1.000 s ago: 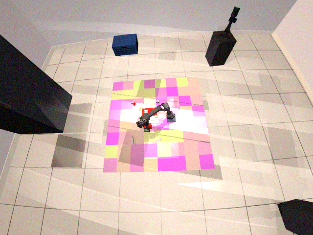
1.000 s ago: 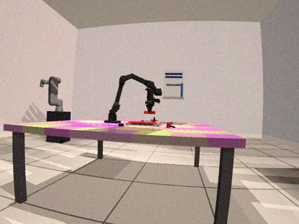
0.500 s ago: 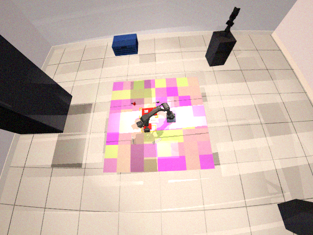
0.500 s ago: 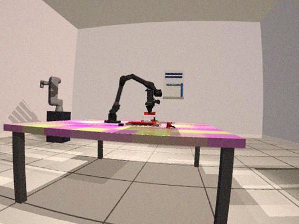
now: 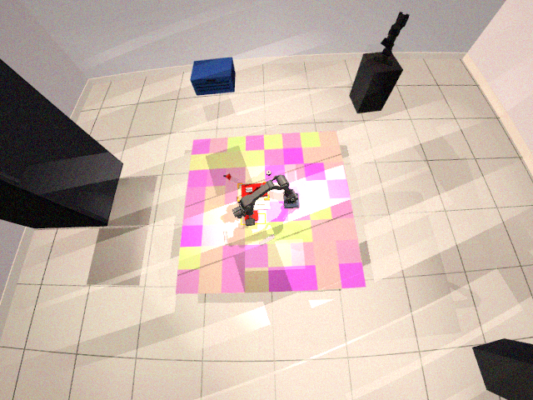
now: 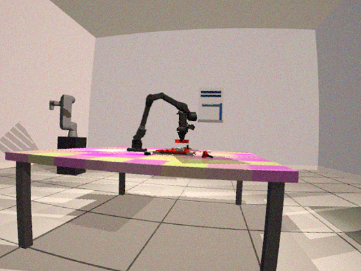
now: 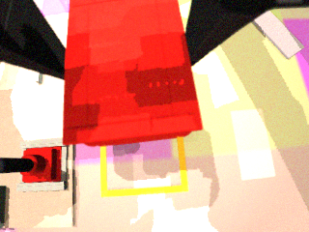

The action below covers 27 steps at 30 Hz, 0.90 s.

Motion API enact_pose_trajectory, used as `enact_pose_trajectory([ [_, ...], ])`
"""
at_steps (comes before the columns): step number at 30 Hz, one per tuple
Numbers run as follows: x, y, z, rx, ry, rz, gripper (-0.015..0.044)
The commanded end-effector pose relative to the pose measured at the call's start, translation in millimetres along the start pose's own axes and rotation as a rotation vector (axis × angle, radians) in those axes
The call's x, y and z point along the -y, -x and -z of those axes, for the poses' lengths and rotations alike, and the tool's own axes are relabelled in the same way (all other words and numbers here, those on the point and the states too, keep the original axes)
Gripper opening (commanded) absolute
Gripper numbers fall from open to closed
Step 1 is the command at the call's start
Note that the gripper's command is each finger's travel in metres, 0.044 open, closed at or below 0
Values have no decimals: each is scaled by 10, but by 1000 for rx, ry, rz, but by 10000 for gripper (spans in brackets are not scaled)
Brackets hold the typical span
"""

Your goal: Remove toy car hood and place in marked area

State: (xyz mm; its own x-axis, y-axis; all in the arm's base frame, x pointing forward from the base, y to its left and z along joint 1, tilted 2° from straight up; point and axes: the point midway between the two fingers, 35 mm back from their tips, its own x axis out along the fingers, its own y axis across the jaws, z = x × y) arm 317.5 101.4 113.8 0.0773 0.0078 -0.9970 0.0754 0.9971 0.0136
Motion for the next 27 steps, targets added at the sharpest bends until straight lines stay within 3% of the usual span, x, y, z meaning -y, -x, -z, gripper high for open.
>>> enact_pose_trajectory([
  [1,13,-47,15,-6,-3,7,0],
  [27,15,-201,18,-6,-3,7,0],
])
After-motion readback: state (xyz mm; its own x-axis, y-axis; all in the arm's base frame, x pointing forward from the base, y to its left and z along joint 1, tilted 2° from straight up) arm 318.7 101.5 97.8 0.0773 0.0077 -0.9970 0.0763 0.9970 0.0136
